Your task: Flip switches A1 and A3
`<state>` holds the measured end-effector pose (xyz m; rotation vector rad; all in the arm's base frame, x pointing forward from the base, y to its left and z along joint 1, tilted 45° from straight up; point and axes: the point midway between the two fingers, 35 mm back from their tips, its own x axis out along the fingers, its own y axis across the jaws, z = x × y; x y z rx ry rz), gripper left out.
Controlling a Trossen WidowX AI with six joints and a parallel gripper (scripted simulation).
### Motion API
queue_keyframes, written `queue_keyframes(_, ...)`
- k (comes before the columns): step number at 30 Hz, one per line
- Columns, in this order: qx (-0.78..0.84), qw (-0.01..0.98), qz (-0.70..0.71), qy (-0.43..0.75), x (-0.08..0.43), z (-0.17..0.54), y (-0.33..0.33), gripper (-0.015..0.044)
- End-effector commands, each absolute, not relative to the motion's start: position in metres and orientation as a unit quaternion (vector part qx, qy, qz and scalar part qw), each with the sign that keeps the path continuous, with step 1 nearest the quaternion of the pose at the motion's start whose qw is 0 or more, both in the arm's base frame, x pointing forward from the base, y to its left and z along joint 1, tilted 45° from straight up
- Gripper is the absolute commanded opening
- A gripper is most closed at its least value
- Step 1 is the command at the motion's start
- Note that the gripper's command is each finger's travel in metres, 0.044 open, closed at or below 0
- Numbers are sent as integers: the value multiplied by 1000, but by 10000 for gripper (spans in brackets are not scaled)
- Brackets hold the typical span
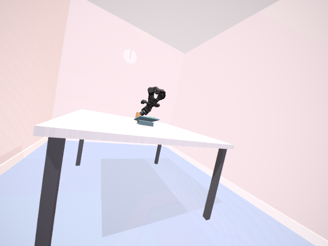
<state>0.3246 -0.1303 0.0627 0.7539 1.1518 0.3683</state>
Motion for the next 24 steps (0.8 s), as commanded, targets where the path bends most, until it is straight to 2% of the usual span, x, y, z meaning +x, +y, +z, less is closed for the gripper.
queue_keyframes(1, 343, 753, 173, 534, 319, 70, -134, 0)
queue_keyframes(5, 343, 753, 173, 534, 313, 70, -131, 0)
queue_keyframes(10, 344, 752, 173, 535, 272, 72, -114, 0)
queue_keyframes(24, 344, 752, 173, 535, 271, 72, -113, 0)
